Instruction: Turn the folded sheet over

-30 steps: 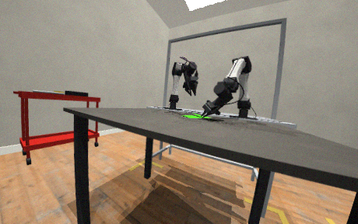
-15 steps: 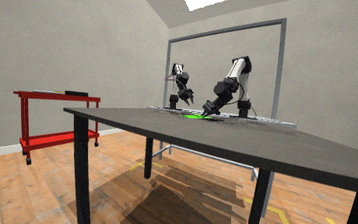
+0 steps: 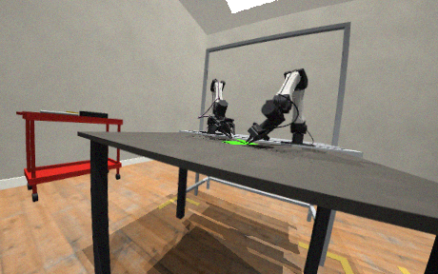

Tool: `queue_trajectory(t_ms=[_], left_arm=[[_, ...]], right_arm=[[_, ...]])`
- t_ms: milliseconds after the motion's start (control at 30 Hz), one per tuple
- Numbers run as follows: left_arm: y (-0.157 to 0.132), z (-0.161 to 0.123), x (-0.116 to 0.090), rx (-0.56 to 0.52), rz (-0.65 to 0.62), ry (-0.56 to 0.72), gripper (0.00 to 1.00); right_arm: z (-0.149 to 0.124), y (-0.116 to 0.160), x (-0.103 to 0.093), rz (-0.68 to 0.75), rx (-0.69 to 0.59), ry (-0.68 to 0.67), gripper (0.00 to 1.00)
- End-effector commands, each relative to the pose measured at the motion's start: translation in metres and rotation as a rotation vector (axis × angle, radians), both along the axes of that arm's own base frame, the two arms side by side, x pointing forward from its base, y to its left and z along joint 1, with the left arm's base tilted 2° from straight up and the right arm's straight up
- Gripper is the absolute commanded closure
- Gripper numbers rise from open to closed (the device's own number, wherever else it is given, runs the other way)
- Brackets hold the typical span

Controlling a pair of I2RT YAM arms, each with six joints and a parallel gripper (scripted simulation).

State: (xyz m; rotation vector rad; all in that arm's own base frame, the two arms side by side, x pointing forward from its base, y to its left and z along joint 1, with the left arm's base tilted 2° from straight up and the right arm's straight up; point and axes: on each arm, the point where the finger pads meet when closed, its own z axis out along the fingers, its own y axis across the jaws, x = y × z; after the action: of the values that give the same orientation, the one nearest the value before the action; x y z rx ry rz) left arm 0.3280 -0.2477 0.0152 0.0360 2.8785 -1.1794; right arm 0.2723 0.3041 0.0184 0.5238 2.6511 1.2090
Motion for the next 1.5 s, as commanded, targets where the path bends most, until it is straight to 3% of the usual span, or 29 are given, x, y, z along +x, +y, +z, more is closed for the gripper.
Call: queue_trajectory(t_ms=[0,1067,1433,1467], left_arm=[[-0.002,-0.004,0.002,0.016,0.000,-0.006,0.90],[-0.002,-0.004,0.002,0.016,0.000,-0.006,0.90],[-0.002,-0.004,0.002,0.016,0.000,-0.006,0.90],[-0.002,-0.004,0.002,0.016,0.000,-0.006,0.90]], right_arm=[[-0.008,0.006,0.002,-0.067,0.062,-0.001,0.69],[-0.032,0.036,0.018,-0.056,0.052,-0.003,0.69],[-0.036,0.034,0.016,-0.055,0.045,0.003,0.69],[-0.036,0.035,0.017,-0.055,0.046,0.002,0.77]])
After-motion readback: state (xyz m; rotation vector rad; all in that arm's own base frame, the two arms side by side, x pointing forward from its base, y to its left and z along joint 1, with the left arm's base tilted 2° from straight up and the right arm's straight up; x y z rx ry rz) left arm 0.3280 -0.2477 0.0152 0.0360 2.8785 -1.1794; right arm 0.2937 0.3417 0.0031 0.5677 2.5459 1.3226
